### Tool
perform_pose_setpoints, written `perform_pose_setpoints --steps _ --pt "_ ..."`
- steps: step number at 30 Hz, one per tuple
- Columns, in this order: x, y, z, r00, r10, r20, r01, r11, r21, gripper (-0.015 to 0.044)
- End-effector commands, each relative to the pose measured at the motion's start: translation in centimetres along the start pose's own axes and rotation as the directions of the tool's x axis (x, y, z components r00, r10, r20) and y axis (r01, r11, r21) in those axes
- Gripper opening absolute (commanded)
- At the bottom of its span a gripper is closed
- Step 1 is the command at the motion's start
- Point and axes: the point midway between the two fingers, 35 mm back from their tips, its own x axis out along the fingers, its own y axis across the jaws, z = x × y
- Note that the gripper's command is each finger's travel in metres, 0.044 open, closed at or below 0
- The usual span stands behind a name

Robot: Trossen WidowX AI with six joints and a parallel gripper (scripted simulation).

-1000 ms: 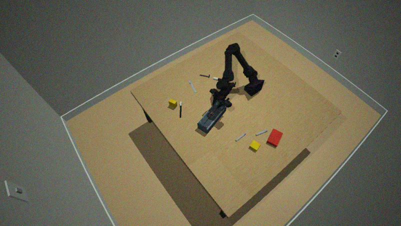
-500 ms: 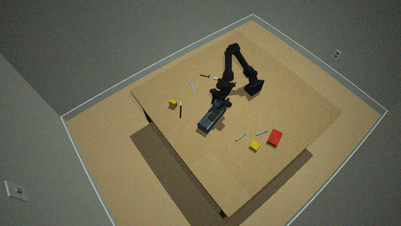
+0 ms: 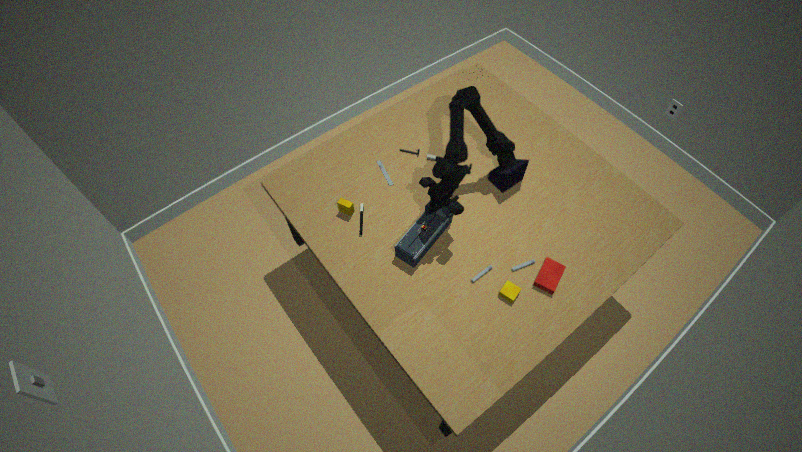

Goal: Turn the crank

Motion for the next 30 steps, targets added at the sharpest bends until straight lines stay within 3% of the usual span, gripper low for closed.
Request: perform_pose_setpoints --steps 1,16,30 --pt "0.0 0.0 0.0 1.0 0.0 0.0 0.0 1.0 0.0 0.0" --pt "0.0 0.0 0.0 1.0 0.0 0.0 0.0 1.0 0.0 0.0" --pt "0.0 0.0 0.0 1.0 0.0 0.0 0.0 1.0 0.0 0.0368"
